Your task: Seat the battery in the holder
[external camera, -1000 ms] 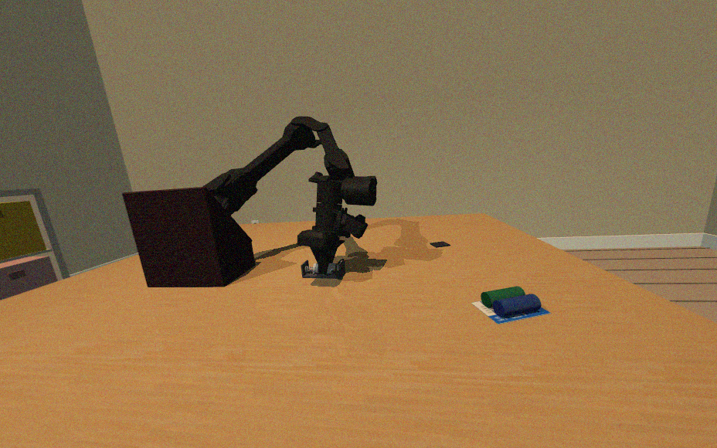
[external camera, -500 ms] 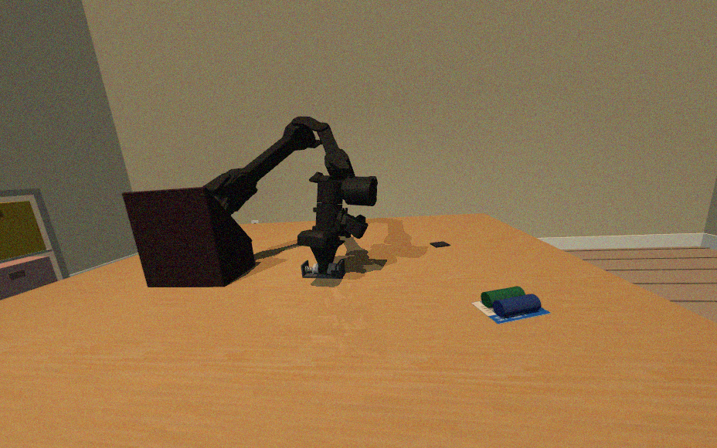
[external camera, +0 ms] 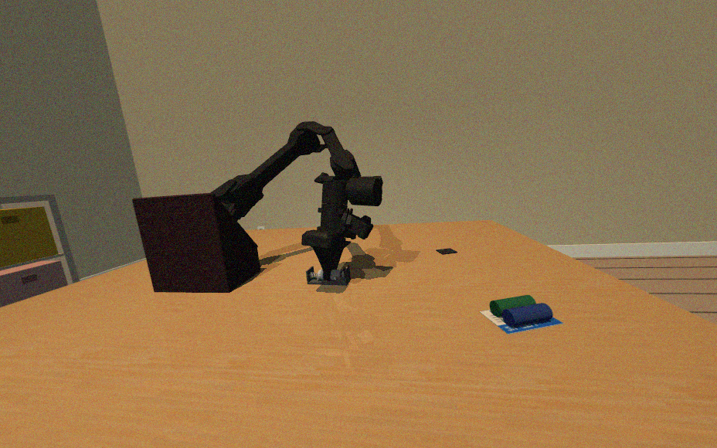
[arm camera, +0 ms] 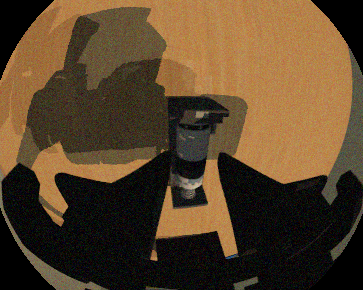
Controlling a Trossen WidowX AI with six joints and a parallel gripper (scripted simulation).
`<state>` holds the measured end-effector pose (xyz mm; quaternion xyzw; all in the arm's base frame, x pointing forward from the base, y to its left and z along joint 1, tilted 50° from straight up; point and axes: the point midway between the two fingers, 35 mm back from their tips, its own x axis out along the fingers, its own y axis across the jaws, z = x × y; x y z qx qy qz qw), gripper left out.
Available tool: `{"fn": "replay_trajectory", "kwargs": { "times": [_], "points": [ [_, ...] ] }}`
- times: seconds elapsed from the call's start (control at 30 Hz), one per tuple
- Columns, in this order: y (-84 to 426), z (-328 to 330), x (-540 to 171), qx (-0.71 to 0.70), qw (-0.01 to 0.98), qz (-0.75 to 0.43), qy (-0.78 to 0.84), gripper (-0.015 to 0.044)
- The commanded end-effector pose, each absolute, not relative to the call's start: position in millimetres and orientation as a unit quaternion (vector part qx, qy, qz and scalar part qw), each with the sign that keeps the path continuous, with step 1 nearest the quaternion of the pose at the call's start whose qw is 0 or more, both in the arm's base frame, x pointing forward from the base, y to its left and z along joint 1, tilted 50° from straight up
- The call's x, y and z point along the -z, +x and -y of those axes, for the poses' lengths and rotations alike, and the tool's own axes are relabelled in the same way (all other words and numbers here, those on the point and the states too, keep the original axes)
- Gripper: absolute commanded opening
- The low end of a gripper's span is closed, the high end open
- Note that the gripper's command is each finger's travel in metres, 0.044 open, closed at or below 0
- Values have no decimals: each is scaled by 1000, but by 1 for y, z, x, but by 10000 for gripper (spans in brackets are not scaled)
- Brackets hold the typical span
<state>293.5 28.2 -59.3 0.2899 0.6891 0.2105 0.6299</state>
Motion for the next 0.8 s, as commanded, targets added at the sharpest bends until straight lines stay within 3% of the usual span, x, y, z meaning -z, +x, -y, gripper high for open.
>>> {"fn": "replay_trajectory", "kwargs": {
  "times": [0.0,0.33,0.77],
  "points": [
    [294,-26,57,-211,632,-688,287,179],
    [288,29,11,-210,632,-689,286,440],
    [289,31,12,-210,632,-689,286,440]
  ]
}}
